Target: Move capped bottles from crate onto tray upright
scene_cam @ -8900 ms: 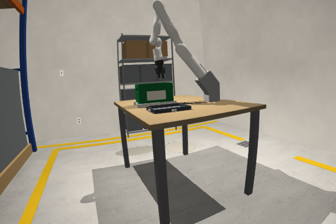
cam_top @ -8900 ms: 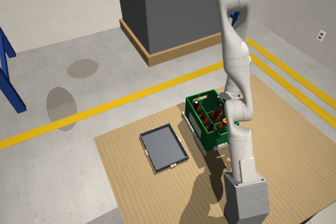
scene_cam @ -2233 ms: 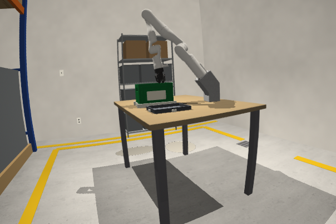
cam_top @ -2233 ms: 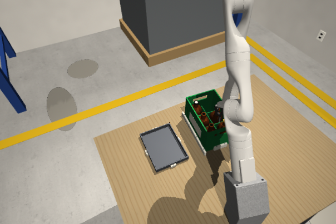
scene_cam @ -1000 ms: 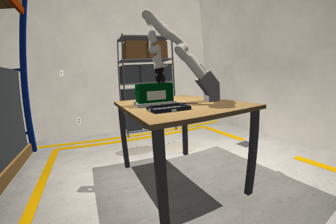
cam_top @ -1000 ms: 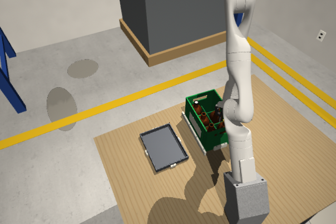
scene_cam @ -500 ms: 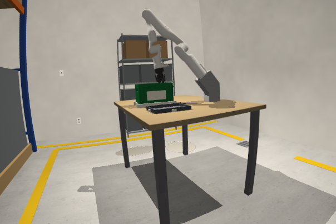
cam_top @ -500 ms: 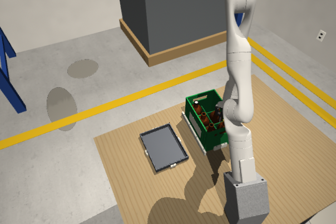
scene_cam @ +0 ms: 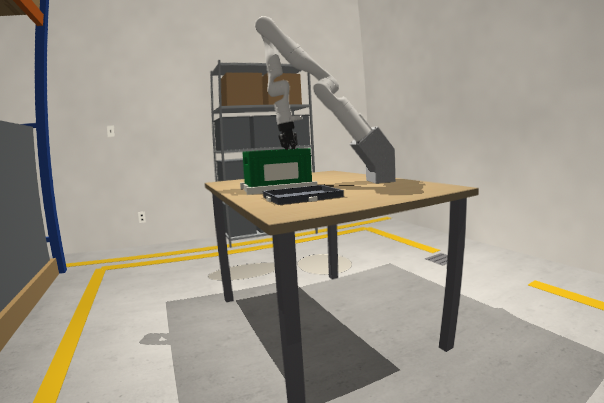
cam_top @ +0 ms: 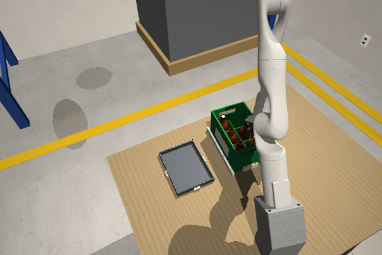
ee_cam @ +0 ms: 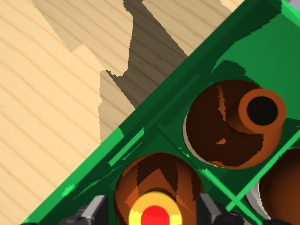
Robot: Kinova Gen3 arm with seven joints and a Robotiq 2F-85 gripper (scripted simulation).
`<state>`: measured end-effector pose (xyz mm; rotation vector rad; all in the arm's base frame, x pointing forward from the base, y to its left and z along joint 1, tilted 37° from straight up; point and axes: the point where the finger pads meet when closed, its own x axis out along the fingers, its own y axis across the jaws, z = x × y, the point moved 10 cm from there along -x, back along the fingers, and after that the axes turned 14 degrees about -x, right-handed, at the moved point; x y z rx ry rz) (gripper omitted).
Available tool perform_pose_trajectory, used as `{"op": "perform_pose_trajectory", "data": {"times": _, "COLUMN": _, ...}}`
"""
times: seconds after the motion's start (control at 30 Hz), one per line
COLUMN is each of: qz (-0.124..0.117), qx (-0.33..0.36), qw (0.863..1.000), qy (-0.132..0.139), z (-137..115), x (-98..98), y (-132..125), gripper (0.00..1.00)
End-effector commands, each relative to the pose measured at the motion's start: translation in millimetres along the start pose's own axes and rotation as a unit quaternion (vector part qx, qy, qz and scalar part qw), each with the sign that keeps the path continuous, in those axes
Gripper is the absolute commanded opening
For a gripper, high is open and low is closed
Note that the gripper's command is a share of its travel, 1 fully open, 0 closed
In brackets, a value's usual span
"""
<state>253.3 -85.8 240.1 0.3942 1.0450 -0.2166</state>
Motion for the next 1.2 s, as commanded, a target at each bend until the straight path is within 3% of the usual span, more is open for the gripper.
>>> {"op": "perform_pose_trajectory", "data": {"times": 0.0, "qz": -0.002, "qx": 0.005, "qw": 1.0, "qy": -0.013, "z": -6.1, "x": 0.0, "y": -2.3, "gripper": 0.6}}
{"op": "perform_pose_trajectory", "data": {"times": 0.03, "qz": -0.001, "qx": 0.001, "qw": 1.0, "qy": -0.003, "z": -1.2, "x": -0.1, "y": -0.6, "gripper": 0.6}}
{"op": "perform_pose_trajectory", "data": {"times": 0.17, "qz": -0.002, "qx": 0.005, "qw": 1.0, "qy": -0.013, "z": -6.0, "x": -0.1, "y": -2.1, "gripper": 0.6}}
{"op": "perform_pose_trajectory", "data": {"times": 0.57, "qz": -0.002, "qx": 0.005, "qw": 1.0, "qy": -0.013, "z": -6.0, "x": -0.1, "y": -2.1, "gripper": 0.6}}
{"op": "perform_pose_trajectory", "data": {"times": 0.6, "qz": -0.001, "qx": 0.001, "qw": 1.0, "qy": -0.003, "z": -1.3, "x": -0.2, "y": -0.5, "gripper": 0.6}}
{"op": "perform_pose_trajectory", "data": {"times": 1.13, "qz": -0.002, "qx": 0.005, "qw": 1.0, "qy": -0.013, "z": -6.0, "x": -0.1, "y": -2.0, "gripper": 0.6}}
{"op": "perform_pose_trajectory", "data": {"times": 1.17, "qz": -0.001, "qx": 0.001, "qw": 1.0, "qy": -0.001, "z": -0.2, "x": -0.3, "y": -0.2, "gripper": 0.0}}
